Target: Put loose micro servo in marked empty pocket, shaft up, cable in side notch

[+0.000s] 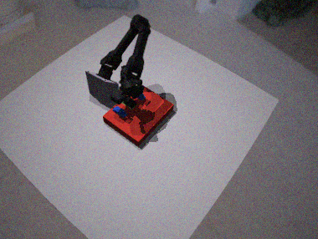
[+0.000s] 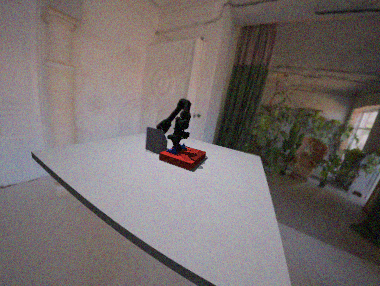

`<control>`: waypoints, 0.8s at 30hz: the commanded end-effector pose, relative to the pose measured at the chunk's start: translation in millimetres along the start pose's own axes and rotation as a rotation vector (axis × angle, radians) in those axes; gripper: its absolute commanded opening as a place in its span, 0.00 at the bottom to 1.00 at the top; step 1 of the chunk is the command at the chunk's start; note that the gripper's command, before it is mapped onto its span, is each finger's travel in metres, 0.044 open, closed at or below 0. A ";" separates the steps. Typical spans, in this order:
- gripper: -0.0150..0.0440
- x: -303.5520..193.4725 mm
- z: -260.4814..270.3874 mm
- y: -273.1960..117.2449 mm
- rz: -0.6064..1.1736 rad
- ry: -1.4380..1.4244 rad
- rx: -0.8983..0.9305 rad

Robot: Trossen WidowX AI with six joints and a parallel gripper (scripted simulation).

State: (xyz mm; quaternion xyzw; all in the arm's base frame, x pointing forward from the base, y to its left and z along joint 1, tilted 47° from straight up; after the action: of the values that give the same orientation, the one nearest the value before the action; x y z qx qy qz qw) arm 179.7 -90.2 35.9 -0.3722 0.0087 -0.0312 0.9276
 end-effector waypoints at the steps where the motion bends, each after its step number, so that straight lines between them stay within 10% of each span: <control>1: 0.25 -0.1 -0.2 3.9 -0.002 0.004 0.002; 17: 0.25 -0.1 0.0 16.4 -0.002 0.004 0.003; 24: 0.57 -0.7 -0.1 13.8 -0.002 0.004 0.003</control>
State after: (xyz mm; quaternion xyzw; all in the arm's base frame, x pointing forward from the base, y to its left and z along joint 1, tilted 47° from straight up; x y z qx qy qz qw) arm 180.0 -80.2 26.5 -0.3712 0.0097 -0.0319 0.9279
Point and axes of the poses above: the point midway between the two fingers, 35 mm back from their tips, its own y axis out along the fingers, its own z axis across the jaws, x = y × z, the point moved 9 cm from there along -y, back along the fingers, and after that the axes turned 5 degrees about -y, right-handed, at the moved point
